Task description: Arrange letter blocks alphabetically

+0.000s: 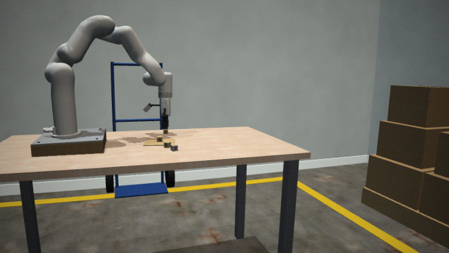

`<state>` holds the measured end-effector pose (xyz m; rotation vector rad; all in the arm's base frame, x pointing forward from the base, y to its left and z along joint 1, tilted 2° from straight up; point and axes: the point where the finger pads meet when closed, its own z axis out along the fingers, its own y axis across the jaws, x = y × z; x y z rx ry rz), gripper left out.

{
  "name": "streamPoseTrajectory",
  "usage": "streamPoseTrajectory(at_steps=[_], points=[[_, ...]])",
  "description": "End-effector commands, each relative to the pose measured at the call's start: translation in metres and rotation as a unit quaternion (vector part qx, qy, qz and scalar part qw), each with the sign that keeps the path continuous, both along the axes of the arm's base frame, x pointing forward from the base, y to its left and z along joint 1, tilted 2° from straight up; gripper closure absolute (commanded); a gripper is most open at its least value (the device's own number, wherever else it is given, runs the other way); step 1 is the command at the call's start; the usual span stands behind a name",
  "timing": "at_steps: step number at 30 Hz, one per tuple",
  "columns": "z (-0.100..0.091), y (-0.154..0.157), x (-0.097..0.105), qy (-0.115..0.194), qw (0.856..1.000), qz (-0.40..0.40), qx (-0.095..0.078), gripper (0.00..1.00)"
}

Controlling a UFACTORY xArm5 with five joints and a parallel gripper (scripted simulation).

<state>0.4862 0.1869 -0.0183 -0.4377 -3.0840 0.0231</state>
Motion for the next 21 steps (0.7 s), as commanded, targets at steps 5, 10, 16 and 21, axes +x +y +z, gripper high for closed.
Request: streamPoseTrajectory(at_steps=[5, 10, 16, 21], points=[[0.0016, 0.0006, 0.0014, -0.002, 1.000, 0.000, 0.001, 0.37], [0.0016, 0.0006, 0.0014, -0.002, 1.000, 0.000, 0.001, 0.37], [-0.0002, 0.0006, 0.0014, -0.002, 1.000, 0.000, 0.001, 0.37], [-0.0034, 0.0006, 0.0012, -0.002, 1.000, 0.000, 0.001, 0.37]])
